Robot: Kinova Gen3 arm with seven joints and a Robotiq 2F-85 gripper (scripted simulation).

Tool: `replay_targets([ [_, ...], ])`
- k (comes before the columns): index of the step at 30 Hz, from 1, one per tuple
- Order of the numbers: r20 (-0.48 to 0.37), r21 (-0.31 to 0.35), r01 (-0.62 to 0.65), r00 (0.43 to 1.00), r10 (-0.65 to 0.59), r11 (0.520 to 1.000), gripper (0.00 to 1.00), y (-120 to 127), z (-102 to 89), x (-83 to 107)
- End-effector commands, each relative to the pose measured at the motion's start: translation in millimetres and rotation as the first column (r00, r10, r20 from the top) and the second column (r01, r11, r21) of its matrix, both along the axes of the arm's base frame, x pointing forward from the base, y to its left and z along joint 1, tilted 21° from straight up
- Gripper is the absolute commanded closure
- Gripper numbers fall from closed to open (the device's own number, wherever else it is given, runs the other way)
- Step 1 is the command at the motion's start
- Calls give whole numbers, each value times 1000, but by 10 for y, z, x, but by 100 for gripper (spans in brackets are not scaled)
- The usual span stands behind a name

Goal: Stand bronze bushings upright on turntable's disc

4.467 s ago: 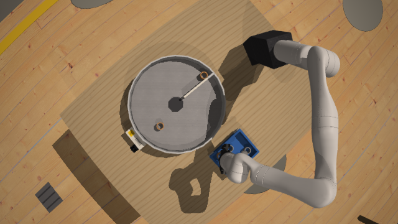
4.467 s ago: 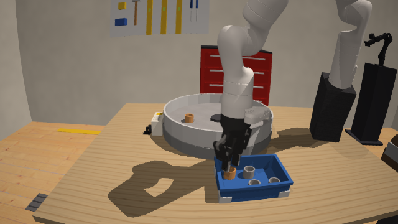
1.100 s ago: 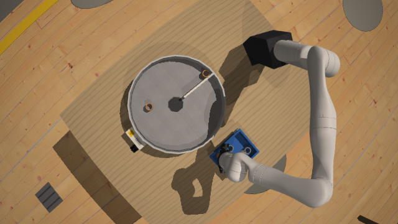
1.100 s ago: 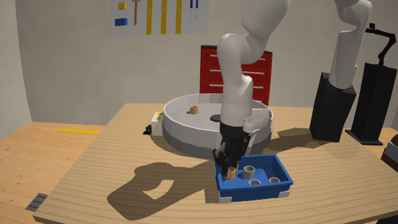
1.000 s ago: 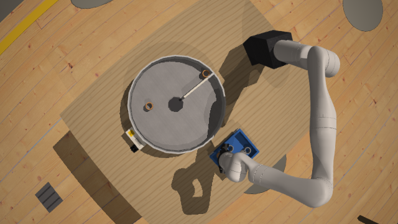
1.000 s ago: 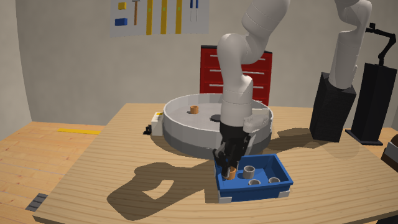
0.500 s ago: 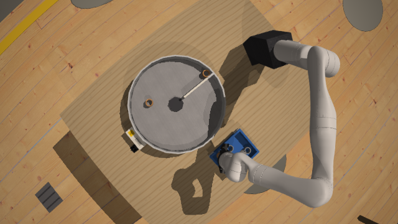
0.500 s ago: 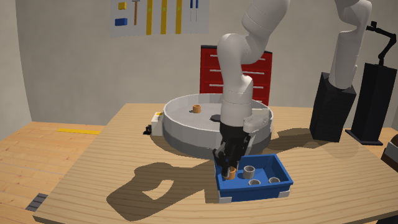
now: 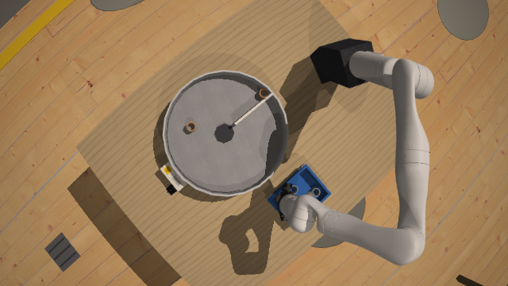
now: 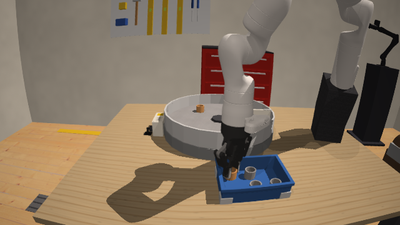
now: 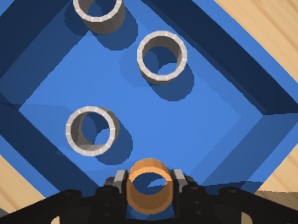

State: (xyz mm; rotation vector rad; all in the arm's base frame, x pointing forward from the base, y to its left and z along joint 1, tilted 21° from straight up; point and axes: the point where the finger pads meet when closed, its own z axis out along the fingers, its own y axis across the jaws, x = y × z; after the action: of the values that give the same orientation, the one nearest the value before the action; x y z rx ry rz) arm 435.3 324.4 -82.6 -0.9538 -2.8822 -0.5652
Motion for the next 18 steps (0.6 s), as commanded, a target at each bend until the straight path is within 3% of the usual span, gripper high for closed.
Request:
replay_targets([
  [1,1,1,1,1000,-1,1000,100,-5,25,5],
  [18,1,1,1,1000,-1,1000,100,-192,511,-28],
])
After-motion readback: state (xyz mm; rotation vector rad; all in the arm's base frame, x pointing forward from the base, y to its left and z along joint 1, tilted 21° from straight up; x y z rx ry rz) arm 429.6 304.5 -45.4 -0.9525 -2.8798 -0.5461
